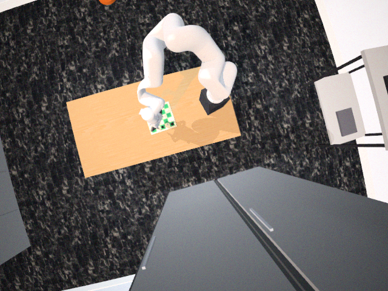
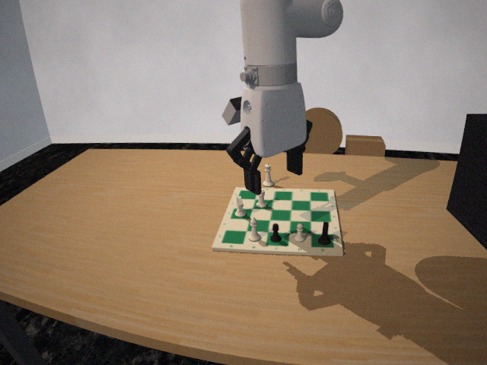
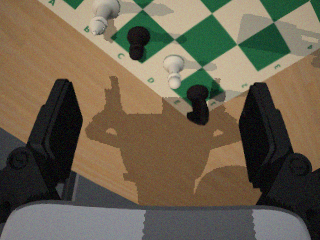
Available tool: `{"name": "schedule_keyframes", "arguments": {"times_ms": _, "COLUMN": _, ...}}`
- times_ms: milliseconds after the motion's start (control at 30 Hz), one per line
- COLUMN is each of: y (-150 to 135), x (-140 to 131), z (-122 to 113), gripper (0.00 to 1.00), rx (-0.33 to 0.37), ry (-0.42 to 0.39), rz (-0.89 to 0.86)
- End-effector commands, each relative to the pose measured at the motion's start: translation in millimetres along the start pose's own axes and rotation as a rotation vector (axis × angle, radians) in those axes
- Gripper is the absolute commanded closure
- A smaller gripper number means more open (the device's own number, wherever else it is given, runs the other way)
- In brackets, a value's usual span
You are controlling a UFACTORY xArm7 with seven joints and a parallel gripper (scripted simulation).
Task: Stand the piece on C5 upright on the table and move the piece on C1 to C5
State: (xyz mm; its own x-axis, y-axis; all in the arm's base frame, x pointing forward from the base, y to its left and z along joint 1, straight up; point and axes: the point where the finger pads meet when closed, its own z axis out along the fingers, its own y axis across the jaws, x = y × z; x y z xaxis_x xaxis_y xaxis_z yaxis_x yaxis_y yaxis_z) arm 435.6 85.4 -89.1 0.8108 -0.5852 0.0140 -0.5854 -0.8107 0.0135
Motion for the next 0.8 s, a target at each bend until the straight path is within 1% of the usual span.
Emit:
{"name": "schedule_keyframes", "arguments": {"times_ms": 0, "y": -13.5, "x": -14.7, "z": -3.4, "gripper": 0.0, "rx": 0.007, "ry": 0.001, "rz": -0.279}}
{"name": "schedule_keyframes", "arguments": {"times_ms": 200, "y": -17.8, "x": -20.3, "z": -4.4, "gripper": 0.0, "rx": 0.013, "ry": 0.019, "rz": -0.607}}
{"name": "schedule_keyframes", "arguments": {"times_ms": 267, "y": -17.8, "x": -20.3, "z": -4.4, "gripper": 0.0, "rx": 0.013, "ry": 0.019, "rz": -0.607}}
{"name": "schedule_keyframes", "arguments": {"times_ms": 300, "y": -17.9, "x": -20.4, "z": -4.4, "gripper": 0.0, "rx": 0.014, "ry": 0.026, "rz": -0.762}}
{"name": "schedule_keyframes", "arguments": {"times_ms": 333, "y": -17.9, "x": -20.4, "z": -4.4, "gripper": 0.0, "rx": 0.015, "ry": 0.027, "rz": -0.802}}
{"name": "schedule_keyframes", "arguments": {"times_ms": 367, "y": -17.9, "x": -20.4, "z": -4.4, "gripper": 0.66, "rx": 0.015, "ry": 0.028, "rz": -0.832}}
{"name": "schedule_keyframes", "arguments": {"times_ms": 533, "y": -17.9, "x": -20.4, "z": -4.4, "gripper": 0.66, "rx": 0.018, "ry": 0.023, "rz": -1.065}}
{"name": "schedule_keyframes", "arguments": {"times_ms": 633, "y": -17.9, "x": -20.4, "z": -4.4, "gripper": 0.66, "rx": 0.023, "ry": 0.003, "rz": -1.207}}
{"name": "schedule_keyframes", "arguments": {"times_ms": 767, "y": -17.9, "x": -20.4, "z": -4.4, "gripper": 0.66, "rx": 0.023, "ry": 0.003, "rz": -1.207}}
